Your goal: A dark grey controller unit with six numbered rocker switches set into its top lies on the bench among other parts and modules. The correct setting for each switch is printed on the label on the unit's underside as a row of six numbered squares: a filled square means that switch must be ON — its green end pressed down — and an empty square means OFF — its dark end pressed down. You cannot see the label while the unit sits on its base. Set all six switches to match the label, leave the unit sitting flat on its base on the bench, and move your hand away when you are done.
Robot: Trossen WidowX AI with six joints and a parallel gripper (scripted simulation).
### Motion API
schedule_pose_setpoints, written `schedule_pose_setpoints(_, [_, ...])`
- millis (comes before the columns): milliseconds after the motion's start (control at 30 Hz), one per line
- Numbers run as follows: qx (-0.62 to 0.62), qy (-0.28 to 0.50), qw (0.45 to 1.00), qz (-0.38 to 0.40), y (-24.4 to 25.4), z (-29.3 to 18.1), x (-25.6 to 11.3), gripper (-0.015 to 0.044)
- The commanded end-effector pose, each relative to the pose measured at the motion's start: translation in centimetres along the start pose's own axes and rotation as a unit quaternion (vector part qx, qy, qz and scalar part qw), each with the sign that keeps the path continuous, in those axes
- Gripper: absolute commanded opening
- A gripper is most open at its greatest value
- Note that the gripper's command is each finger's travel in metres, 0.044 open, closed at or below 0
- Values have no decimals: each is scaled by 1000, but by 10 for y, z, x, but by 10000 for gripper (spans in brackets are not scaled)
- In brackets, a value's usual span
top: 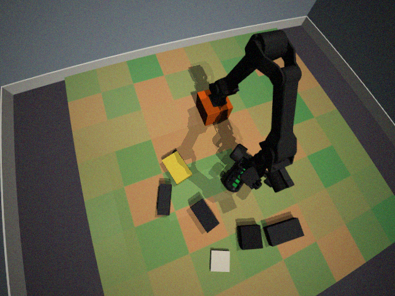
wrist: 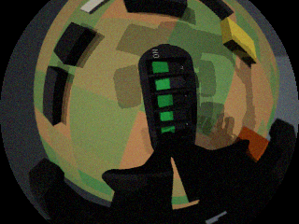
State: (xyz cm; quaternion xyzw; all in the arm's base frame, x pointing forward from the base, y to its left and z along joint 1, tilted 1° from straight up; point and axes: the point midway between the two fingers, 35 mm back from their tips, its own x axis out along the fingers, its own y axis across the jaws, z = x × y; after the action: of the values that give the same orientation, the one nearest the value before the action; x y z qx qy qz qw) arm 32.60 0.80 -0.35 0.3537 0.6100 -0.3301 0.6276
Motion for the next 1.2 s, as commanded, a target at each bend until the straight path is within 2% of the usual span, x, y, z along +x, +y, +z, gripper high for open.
schedule_pose_setpoints(0, [3,4,1000,-3,-2,-1,8,0])
schedule_pose_setpoints(667, [3,4,1000,-3,-2,-2,16,0])
schedule_pose_setpoints(833, [3,4,1000,-3,-2,-1,-27,0])
schedule_pose_setpoints(1167, [3,3,1000,-4,-20,15,-29,0])
